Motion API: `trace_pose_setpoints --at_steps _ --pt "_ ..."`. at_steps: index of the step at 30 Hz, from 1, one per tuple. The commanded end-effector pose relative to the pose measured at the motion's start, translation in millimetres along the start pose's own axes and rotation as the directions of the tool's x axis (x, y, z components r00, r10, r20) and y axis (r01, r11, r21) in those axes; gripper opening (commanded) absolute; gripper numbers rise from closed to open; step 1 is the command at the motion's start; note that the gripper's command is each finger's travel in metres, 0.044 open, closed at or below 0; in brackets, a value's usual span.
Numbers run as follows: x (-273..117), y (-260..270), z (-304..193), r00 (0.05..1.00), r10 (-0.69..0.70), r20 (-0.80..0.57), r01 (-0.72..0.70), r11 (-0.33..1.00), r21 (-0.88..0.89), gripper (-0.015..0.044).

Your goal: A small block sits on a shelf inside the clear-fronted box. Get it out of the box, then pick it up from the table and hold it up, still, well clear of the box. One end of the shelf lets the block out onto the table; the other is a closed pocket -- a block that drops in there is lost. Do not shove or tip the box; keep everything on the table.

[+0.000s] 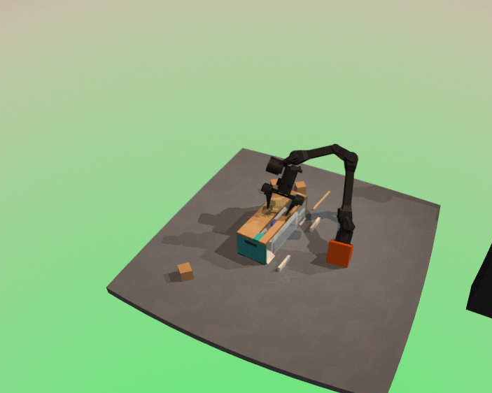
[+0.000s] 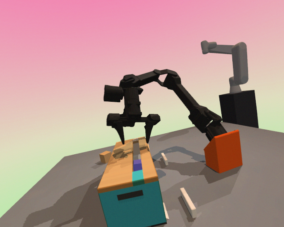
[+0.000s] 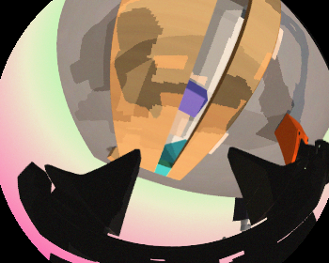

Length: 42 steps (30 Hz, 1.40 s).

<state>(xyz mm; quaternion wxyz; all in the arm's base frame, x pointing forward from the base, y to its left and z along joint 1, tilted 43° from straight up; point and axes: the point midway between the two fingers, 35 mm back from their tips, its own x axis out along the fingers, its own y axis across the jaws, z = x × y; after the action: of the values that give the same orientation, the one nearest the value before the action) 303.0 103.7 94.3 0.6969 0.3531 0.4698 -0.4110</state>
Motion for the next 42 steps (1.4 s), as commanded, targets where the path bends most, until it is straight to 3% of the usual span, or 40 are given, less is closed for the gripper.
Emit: trace_pose_setpoints --at_steps 1,42 --pt "-17 -46 32 0.987 -0.129 0.091 0.092 0.938 0.333 0.04" --pt "29 -57 48 0.987 -0.129 0.092 0.091 0.938 0.333 0.04"
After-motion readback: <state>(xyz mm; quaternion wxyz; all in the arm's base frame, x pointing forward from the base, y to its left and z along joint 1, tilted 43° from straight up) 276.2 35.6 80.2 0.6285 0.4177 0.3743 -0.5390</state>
